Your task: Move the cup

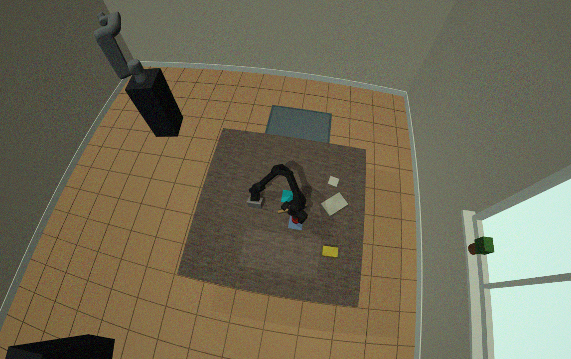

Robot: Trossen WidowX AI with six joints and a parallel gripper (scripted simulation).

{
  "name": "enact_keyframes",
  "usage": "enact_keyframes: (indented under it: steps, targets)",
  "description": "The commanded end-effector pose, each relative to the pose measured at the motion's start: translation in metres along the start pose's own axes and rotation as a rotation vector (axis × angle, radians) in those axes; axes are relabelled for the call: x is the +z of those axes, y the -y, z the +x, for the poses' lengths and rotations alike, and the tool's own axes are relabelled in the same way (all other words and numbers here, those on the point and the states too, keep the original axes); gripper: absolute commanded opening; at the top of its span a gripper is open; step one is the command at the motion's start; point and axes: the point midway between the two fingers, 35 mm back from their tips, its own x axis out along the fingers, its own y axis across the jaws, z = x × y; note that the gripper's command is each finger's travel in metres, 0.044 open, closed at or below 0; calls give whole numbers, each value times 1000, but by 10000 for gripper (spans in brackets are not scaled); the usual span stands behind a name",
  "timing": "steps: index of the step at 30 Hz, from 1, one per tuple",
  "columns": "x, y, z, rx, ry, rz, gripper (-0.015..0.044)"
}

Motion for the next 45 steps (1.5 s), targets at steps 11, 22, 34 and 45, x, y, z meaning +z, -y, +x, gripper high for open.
enact_keyframes:
  steps: [11,22,34,45]
  targets:
    - [0,0,0,0,0,0,0]
    - [8,-11,0,0,-2,-1,0]
    - [21,-29,0,0,-4,-3,0]
    - [34,-46,-1,0,-4,-3,0]
